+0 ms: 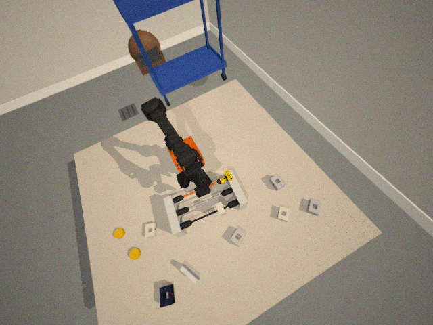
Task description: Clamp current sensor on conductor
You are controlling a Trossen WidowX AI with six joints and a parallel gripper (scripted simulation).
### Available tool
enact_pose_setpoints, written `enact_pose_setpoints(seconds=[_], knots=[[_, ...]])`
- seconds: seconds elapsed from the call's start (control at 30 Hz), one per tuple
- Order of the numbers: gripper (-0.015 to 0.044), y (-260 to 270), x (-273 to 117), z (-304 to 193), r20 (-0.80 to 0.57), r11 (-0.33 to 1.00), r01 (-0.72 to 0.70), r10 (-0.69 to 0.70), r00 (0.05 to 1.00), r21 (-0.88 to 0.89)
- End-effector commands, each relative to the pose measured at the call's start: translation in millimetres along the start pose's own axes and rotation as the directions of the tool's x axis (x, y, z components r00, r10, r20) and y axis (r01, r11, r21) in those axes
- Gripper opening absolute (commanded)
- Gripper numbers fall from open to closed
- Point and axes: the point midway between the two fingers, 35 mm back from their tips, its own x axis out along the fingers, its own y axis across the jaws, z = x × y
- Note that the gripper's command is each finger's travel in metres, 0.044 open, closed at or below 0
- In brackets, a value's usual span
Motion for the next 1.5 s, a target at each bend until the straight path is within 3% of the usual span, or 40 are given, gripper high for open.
enact_pose_setpoints(seconds=[0.0, 1.1, 1.3, 1.47], knots=[[0.044, 0.2, -2.1, 0.3, 0.003, 1.0, -0.003, 0.003, 1.0, 0.003], [0.044, -0.5, -1.1, -1.3, 0.007, 1.0, 0.001, -0.001, 1.0, -0.004], [0.044, -28.3, 10.5, -34.5, 0.264, 0.989, 0.079, -0.043, 0.963, -0.127], [0.044, -51.4, 12.0, -60.9, 0.49, 0.959, 0.09, 0.056, 0.87, -0.269]])
